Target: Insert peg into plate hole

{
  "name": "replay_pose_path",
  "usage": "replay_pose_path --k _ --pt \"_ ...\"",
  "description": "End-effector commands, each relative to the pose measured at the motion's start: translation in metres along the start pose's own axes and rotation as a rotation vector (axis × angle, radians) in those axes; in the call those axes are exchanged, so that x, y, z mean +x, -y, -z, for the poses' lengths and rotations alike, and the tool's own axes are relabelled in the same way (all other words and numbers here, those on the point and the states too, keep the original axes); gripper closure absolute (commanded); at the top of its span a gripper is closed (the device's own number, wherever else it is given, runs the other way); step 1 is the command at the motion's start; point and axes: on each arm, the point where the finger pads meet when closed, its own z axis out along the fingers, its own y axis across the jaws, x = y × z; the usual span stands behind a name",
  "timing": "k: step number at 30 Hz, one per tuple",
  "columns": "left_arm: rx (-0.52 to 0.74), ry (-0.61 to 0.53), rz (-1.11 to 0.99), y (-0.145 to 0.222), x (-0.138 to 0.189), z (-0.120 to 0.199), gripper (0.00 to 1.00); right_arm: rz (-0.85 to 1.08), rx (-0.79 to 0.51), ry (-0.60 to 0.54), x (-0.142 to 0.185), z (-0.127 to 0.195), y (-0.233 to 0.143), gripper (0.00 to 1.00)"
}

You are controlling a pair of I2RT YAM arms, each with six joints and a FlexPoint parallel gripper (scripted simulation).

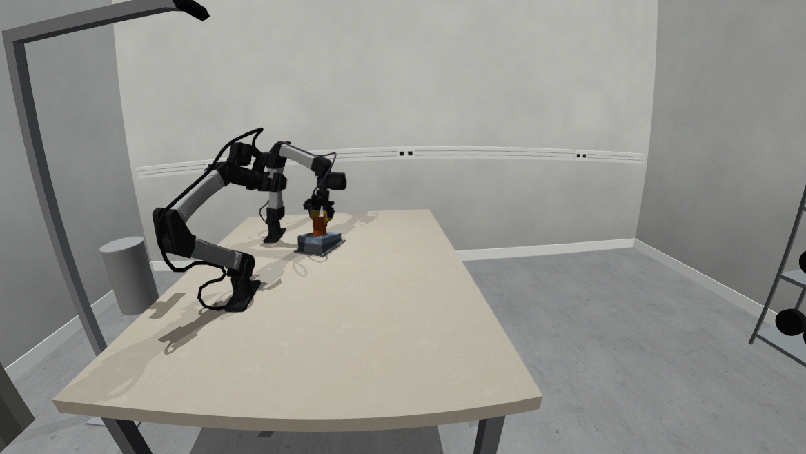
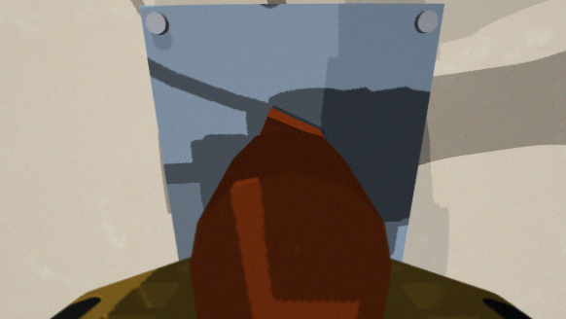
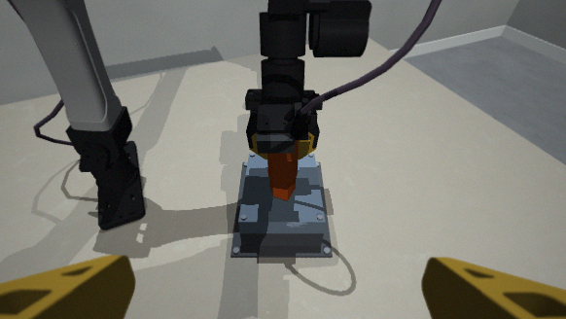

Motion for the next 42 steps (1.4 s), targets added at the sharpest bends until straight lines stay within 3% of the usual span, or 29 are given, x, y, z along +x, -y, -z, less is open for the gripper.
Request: replay_pose_path --k 1,42 --pt "0.0 0.009 -0.003 -0.005 -0.004 0.005 0.66 -0.006 0.01 -0.005 0.002 -0.001 0.001 0.0" --pt "-0.033 0.003 -0.007 -0.004 -0.004 -0.002 0.66 -0.006 0.01 -0.005 0.002 -0.001 0.001 0.0"
